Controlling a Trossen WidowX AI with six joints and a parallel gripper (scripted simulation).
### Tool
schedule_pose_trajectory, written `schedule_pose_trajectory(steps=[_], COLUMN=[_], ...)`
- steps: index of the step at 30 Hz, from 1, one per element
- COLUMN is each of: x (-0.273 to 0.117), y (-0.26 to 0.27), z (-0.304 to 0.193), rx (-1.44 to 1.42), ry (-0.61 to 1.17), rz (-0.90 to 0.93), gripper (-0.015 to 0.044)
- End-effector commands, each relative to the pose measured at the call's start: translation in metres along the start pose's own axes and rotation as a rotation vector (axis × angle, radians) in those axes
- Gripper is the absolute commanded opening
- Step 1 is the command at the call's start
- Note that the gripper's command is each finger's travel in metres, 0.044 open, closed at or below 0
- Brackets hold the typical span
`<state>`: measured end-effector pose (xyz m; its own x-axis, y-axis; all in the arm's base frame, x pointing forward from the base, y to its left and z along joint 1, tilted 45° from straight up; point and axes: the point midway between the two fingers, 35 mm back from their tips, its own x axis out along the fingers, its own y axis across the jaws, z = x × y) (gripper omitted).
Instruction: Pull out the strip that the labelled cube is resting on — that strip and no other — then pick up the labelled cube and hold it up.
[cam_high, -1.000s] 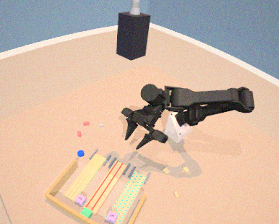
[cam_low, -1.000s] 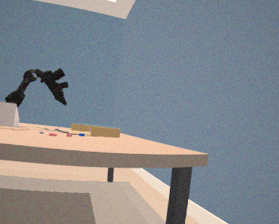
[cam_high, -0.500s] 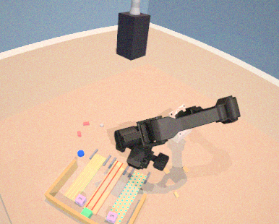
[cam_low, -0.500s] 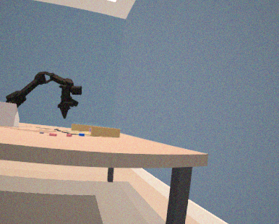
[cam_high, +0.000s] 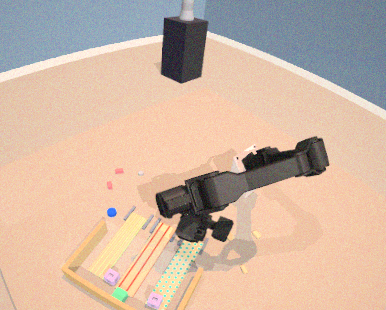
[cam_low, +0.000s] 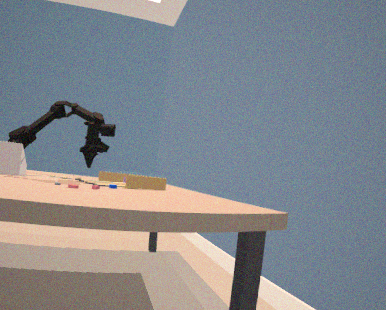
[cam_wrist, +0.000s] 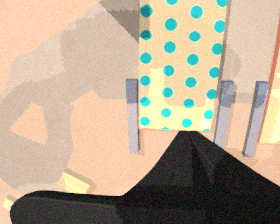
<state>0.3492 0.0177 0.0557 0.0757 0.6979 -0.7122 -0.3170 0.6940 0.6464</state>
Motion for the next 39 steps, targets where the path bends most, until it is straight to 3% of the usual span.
schedule_pose_trajectory(steps=[1,39], x=[0.007,0.058], y=[-0.001,0.002], z=[0.000,0.002], rx=[0.006,0.005], ry=[0.002,0.000], rz=[0.000,0.004], gripper=[0.0000,0.0000])
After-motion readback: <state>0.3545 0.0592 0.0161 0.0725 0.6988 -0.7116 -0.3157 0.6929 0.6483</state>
